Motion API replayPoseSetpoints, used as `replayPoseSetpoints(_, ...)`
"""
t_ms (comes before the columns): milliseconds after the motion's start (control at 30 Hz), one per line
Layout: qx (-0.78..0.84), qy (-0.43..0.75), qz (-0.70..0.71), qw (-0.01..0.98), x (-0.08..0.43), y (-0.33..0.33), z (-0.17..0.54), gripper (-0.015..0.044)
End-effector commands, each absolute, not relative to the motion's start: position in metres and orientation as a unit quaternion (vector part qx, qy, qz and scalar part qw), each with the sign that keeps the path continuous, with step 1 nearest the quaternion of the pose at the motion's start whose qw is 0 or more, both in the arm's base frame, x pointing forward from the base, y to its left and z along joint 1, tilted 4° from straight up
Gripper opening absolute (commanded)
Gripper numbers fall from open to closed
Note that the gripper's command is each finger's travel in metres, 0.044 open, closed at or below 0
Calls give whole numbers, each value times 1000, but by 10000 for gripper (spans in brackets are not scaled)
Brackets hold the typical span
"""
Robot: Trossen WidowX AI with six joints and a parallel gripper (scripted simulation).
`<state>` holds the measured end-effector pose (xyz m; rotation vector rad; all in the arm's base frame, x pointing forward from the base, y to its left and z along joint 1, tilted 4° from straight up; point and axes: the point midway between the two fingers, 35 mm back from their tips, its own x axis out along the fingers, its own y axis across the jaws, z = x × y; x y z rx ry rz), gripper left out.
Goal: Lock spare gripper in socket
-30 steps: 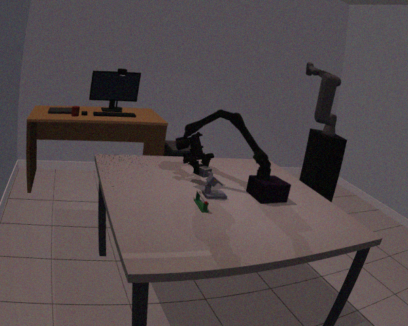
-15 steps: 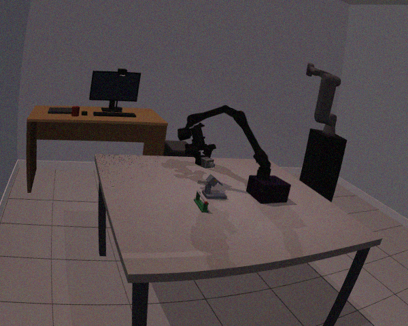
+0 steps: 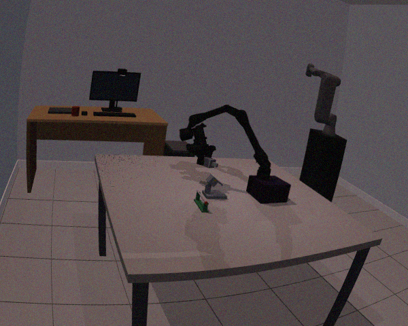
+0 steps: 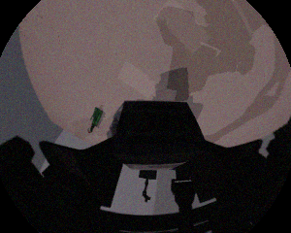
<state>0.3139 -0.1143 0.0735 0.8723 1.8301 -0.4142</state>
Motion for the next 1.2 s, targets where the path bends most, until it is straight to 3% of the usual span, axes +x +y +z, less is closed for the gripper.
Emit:
replayPoseSetpoints(0,352,762,-131,527,312,-109,77,0)
replayPoseSetpoints(1167,183,696,243,650,286,-69,86,0)
